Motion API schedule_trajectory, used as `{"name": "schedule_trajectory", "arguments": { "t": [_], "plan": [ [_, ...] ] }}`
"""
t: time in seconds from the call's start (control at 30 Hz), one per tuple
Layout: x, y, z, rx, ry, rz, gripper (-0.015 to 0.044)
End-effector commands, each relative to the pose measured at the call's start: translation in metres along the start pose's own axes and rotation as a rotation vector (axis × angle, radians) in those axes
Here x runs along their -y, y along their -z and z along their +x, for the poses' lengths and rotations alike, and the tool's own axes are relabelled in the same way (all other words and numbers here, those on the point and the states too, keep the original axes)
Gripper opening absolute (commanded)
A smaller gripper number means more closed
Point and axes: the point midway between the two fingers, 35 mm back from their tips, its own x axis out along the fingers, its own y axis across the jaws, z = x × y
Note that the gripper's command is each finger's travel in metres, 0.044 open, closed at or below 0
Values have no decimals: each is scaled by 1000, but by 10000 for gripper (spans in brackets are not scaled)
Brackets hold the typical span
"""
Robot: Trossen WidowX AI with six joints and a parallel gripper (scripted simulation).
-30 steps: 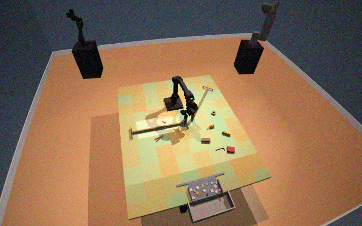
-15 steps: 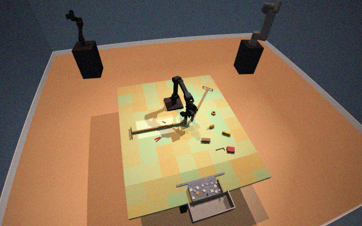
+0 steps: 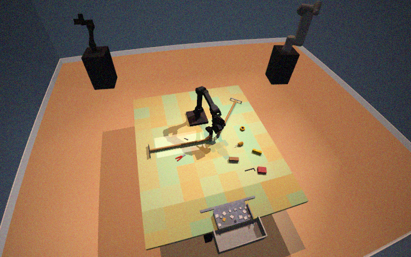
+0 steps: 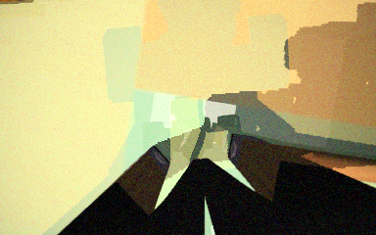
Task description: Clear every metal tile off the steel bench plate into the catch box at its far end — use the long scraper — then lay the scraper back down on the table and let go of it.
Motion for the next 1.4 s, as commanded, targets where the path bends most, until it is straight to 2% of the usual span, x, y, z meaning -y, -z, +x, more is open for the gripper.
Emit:
{"name": "schedule_trajectory", "arguments": {
  "t": [0.0, 1.37],
  "plan": [
    [-9, 3, 5, -22, -2, -6, 0],
    [-73, 3, 5, -28, -7, -5, 0]
  ]
}}
